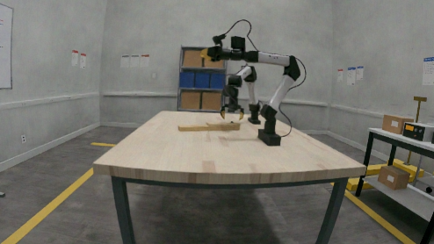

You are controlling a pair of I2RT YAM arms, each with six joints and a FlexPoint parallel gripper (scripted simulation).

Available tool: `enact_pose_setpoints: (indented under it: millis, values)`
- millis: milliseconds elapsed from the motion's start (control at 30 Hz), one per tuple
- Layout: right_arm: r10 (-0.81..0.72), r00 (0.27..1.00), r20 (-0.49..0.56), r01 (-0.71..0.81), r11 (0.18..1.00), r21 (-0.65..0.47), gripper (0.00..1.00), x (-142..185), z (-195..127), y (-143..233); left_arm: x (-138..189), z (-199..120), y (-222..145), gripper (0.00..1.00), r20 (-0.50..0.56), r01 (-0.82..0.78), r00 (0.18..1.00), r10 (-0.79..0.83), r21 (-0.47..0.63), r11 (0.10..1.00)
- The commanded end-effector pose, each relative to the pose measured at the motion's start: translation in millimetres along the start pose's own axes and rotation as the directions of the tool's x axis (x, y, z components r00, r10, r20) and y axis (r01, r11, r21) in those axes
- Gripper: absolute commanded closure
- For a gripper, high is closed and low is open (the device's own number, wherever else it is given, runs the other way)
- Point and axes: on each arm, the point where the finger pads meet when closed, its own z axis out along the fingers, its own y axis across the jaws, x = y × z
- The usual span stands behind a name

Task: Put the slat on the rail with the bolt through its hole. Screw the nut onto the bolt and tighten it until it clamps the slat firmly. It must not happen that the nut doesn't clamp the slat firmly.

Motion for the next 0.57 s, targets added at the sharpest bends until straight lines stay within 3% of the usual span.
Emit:
enact_pose_setpoints:
  millis: [0,533]
  values:
    - [0.002,1.000,0.017,-0.002,1.000,0.007,0.00,-2.3,-5.1,-2.2,-5.4,-0.8,-0.5,0.00,0.026,-0.010,1.000,0.010,0.009,1.000]
    - [0.002,1.000,0.017,-0.002,1.000,0.007,0.00,-2.3,-5.1,-2.2,-7.7,-1.8,-1.2,0.00,0.022,-0.001,1.000,0.000,0.004,1.000]
